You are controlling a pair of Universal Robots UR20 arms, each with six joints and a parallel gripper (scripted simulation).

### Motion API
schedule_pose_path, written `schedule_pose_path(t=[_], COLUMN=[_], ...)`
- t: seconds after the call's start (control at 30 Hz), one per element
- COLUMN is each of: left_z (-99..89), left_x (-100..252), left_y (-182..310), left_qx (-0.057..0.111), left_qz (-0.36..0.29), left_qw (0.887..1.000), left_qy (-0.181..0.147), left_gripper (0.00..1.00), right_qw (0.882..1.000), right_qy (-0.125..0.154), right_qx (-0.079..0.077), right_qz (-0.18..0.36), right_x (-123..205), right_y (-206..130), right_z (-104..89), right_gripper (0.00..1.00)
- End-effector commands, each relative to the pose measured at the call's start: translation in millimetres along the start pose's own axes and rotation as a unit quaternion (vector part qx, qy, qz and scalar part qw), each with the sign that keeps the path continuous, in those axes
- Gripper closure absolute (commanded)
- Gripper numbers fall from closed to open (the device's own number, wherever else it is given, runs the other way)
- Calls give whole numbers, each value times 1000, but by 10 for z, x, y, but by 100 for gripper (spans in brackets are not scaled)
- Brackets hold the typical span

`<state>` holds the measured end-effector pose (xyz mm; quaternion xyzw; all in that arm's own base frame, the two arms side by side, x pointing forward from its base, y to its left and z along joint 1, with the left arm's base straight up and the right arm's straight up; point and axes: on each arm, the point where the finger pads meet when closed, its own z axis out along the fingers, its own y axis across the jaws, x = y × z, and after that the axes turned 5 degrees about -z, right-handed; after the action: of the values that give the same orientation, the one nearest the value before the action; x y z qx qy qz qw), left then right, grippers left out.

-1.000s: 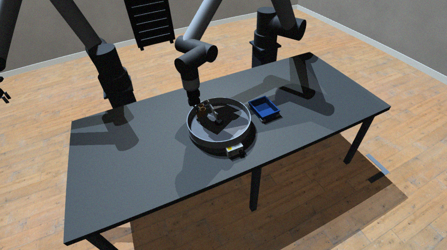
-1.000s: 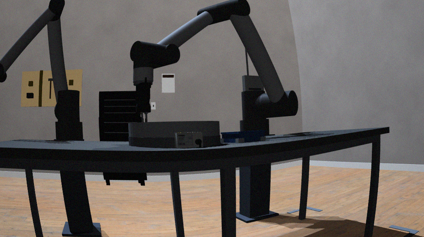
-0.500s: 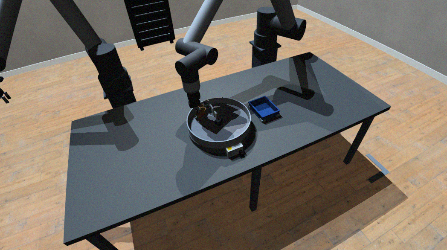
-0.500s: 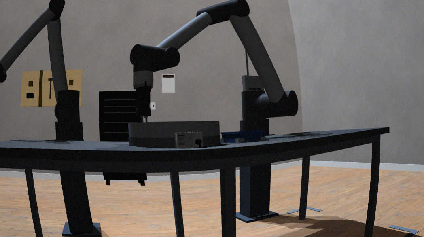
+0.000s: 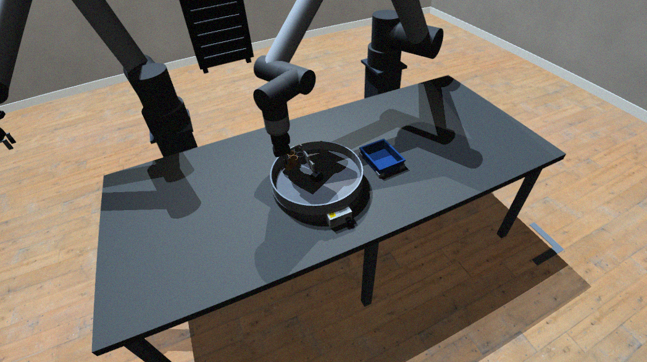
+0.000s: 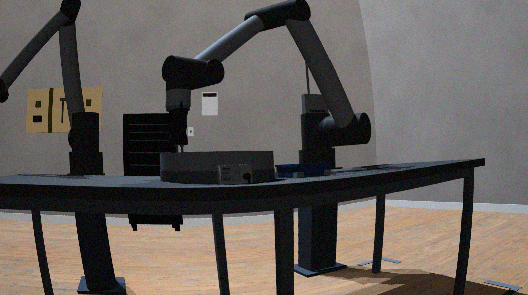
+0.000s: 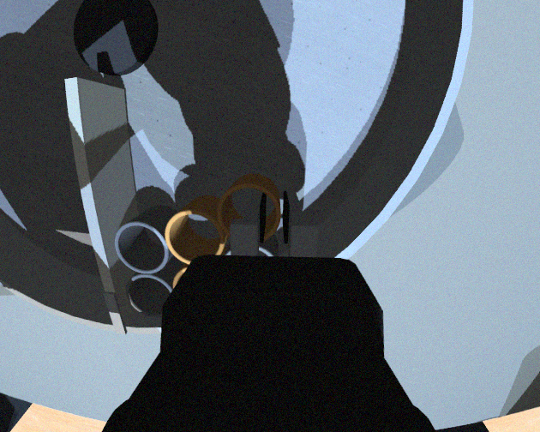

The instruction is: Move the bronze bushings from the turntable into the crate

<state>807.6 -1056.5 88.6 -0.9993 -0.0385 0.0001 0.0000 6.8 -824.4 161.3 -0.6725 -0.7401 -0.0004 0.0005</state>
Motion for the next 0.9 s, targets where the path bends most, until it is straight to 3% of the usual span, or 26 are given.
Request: schedule_pose_path(t=[0.0, 0.6, 0.63, 0.87], left_z=[-14, -14, -14, -14], left_x=[2, 2, 2, 2], left_y=[5, 5, 5, 5], left_qx=[-1, -1, -1, -1], left_qz=[0, 0, 0, 0], left_qw=[1000, 1000, 1000, 1000], left_qy=[0, 0, 0, 0], left_gripper=[64, 64, 100, 100], right_qw=[1000, 1000, 1000, 1000], right_qy=[-1, -1, -1, -1], right_qx=[0, 0, 0, 0], right_qz=[0, 0, 0, 0], right_x=[-5, -5, -5, -5], right_y=[1, 1, 1, 1], right_z=[-7, -7, -7, -7], right_gripper=[0, 0, 0, 0])
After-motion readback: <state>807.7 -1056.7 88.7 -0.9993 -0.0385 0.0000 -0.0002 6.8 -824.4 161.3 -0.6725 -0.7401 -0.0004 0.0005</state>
